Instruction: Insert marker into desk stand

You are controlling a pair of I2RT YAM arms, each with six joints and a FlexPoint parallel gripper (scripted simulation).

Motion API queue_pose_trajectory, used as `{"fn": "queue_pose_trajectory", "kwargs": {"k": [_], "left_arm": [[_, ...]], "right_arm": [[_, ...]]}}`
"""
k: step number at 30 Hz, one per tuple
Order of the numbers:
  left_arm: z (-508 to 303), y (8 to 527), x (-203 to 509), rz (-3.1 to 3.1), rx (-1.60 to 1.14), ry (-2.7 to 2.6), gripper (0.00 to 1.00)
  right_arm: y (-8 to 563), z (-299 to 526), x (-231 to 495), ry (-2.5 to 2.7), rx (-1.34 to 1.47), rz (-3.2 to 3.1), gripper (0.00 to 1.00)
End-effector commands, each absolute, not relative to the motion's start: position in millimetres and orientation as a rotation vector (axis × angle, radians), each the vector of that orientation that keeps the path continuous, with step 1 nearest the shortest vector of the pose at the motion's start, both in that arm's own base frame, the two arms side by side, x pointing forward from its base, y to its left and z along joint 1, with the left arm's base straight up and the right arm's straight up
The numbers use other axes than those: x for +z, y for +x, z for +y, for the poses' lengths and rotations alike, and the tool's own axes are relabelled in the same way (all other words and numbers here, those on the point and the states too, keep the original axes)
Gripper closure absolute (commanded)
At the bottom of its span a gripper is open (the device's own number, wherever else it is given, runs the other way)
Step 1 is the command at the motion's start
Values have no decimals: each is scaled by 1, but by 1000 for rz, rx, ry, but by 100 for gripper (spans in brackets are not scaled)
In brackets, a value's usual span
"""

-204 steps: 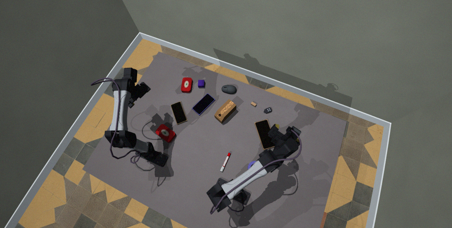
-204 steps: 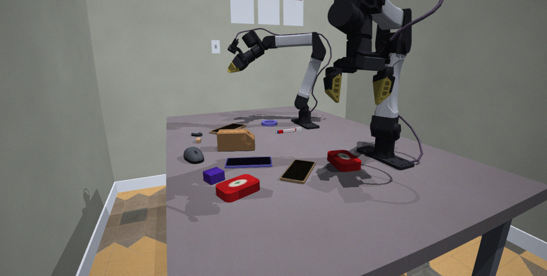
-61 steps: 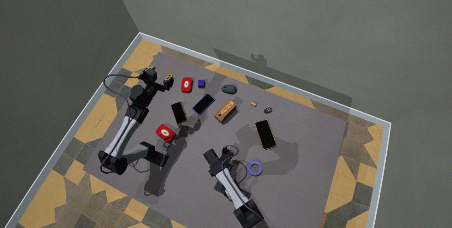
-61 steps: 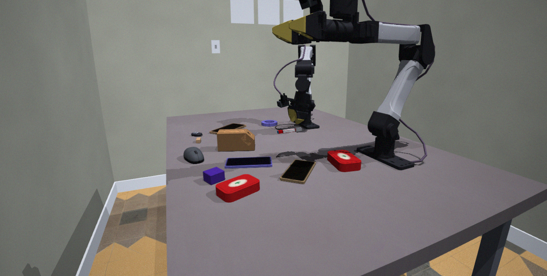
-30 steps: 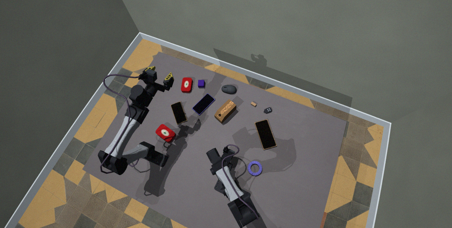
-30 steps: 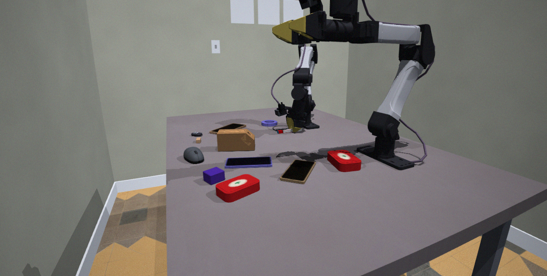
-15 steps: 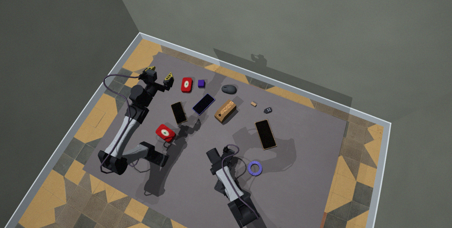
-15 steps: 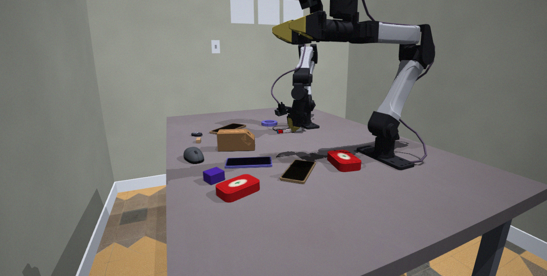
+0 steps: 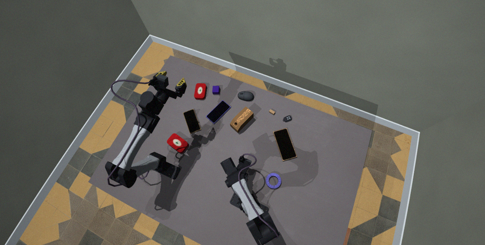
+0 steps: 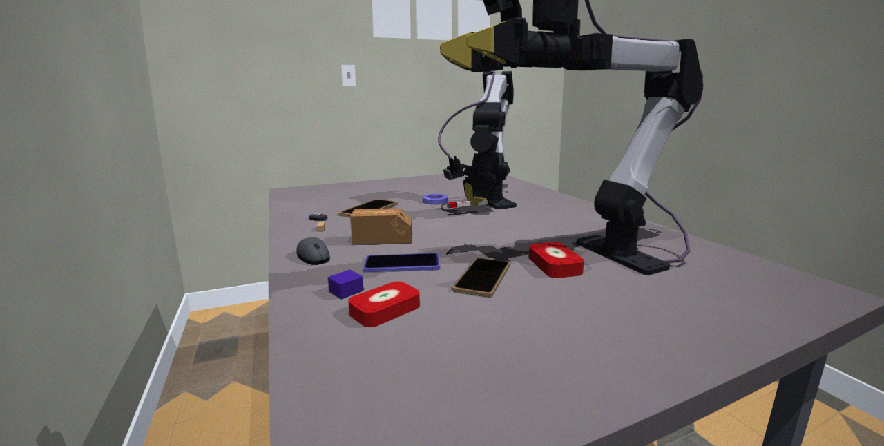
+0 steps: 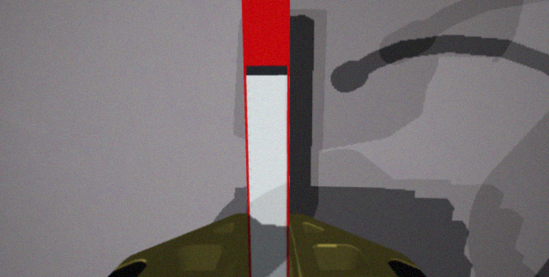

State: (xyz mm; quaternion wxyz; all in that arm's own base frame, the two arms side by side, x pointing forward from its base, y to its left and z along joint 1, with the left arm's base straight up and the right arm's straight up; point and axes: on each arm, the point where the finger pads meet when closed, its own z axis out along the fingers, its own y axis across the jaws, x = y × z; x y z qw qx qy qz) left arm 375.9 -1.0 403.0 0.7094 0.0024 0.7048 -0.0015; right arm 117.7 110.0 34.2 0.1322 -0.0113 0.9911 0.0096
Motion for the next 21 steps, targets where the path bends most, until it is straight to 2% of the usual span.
{"fn": "queue_pose_trajectory", "kwargs": {"k": [1,21], "left_arm": [[2,370,434,1478,-2,-4,0],[2,370,434,1478,-2,-4,0]], "right_arm": [[119,113,48,-43,38,2868,100],[119,112,80,-62,35,2861,100]]}}
